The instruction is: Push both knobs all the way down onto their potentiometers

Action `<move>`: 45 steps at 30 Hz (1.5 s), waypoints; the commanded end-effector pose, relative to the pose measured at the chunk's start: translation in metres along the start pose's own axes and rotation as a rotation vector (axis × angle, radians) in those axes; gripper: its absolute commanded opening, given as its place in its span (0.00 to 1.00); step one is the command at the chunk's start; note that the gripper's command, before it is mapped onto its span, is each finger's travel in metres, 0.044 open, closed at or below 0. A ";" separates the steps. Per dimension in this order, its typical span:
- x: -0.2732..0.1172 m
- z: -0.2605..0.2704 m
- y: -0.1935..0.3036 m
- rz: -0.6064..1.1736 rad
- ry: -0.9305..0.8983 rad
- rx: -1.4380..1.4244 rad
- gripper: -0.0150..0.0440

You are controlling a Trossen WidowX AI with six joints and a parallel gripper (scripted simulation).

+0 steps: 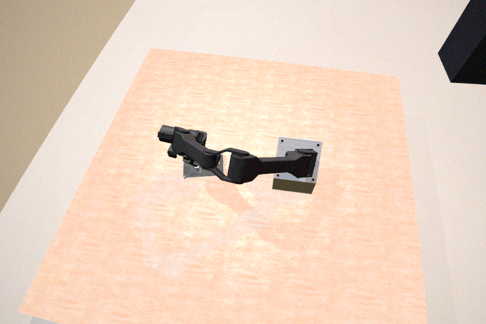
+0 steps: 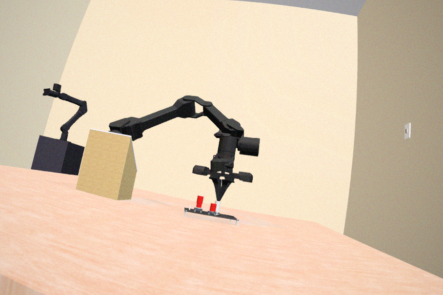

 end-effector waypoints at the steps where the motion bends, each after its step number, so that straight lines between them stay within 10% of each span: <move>1: 0.013 0.001 0.001 0.003 0.015 -0.017 0.25; 22: -0.018 0.002 0.001 0.002 0.015 -0.017 0.25; 39: -0.038 -0.077 -0.019 -0.006 0.020 -0.019 1.00; 45: -0.045 -0.145 -0.026 -0.001 0.021 -0.012 1.00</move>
Point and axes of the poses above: the point midway between the two fingers, 35 mm back from their tips, its own x axis out along the fingers, its own z axis across the jaws, y = z × x, the point moved 9 cm from there along -x, back along the fingers, and after that the axes turned 11 degrees about -x, right-handed, at the moved point
